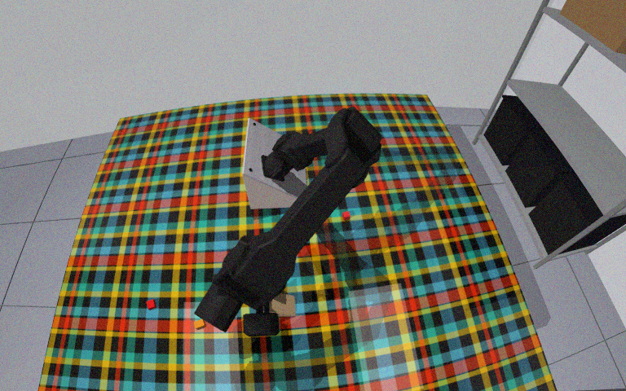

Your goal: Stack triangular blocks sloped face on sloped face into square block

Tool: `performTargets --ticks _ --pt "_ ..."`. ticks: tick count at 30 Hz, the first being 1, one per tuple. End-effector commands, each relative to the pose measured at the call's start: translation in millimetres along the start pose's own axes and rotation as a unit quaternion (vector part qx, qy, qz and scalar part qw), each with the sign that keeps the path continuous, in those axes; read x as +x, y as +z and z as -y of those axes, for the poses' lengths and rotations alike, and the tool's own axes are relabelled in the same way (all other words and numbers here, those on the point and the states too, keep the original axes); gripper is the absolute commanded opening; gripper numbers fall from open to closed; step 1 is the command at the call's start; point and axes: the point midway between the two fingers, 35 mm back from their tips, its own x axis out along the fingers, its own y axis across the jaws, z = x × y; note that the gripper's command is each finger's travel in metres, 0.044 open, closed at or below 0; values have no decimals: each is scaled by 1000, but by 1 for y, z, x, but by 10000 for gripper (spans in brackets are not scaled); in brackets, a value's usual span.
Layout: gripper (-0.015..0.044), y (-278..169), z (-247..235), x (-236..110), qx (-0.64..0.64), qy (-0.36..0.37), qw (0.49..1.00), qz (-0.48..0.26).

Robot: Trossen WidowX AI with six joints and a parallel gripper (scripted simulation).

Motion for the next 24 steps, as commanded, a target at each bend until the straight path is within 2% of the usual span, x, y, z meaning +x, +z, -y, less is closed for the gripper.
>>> performTargets --ticks 1,4,6,24 --pt "440 21 2 -14 5 4 998 -70" --pt "440 32 1 -26 3 16 991 -134" --pt "440 35 1 -28 3 20 989 -148" --pt "440 31 -3 -8 4 21 989 -145"
